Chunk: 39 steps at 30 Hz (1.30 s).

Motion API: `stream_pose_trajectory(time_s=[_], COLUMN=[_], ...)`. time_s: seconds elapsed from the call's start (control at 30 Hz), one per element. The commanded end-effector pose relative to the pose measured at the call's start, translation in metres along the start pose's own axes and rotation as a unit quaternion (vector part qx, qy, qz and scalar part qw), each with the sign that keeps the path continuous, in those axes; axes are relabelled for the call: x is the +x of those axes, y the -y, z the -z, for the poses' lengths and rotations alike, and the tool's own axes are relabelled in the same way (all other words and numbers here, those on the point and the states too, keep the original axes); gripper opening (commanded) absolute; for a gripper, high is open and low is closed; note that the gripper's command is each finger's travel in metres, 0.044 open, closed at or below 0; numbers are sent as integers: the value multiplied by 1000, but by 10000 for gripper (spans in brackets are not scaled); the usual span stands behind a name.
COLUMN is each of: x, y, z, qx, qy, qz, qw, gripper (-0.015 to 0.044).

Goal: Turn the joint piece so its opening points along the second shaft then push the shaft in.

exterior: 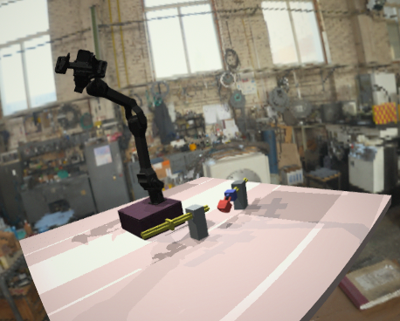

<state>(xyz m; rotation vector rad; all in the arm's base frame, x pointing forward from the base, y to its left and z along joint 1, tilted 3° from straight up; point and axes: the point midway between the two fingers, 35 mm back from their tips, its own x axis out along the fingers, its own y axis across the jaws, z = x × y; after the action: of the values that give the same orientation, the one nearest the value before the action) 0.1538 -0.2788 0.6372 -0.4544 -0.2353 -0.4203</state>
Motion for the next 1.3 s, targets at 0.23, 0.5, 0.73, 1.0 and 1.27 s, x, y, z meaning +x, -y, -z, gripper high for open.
stream_pose_trajectory(time_s=[0.23,0.5,0.73,1.0,1.27], x=[16,53,79,100,113], y=[-7,-35,-77,-135,-200], z=[20,69,106,141,181], qx=[27,133,217,296,351], qy=[-3,-39,-82,-138,-216], qz=[0,-24,-54,-94,-123], qw=[1000,990,971,940,903], gripper=[440,440,440,440,440])
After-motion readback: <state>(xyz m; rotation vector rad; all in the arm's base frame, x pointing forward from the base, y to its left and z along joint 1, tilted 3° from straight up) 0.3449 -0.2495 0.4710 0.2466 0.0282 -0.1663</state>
